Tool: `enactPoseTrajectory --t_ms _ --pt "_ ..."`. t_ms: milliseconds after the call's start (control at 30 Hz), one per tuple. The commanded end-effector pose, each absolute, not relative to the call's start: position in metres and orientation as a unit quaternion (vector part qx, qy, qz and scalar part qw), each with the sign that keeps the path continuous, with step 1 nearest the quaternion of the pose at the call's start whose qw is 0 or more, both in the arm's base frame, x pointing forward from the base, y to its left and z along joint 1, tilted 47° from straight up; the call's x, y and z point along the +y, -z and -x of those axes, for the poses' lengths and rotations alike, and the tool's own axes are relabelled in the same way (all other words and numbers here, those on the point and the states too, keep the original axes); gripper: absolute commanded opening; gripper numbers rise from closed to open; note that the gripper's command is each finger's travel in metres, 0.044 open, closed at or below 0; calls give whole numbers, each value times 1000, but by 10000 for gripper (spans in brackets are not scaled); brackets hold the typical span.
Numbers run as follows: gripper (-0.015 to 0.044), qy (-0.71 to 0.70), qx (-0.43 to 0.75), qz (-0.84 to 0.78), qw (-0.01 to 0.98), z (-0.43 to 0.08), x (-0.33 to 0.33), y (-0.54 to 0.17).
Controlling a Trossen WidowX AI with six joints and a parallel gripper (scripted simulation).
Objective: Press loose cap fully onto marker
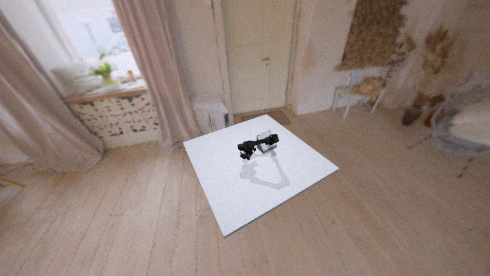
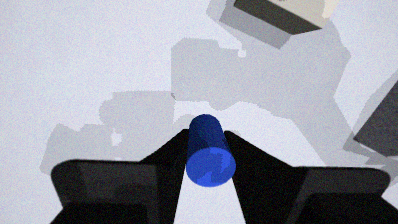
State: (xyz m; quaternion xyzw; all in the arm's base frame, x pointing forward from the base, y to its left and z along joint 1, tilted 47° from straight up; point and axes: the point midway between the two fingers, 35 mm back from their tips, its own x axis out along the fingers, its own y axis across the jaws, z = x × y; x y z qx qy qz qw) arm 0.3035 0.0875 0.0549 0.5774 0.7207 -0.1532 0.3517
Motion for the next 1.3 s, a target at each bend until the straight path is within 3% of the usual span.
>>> enactPoseTrajectory --t_ms 0,1267 --pt "0 153 720 -577 355 -305 80 -62" --pt "0 161 717 -575 360 -298 -47 -9"
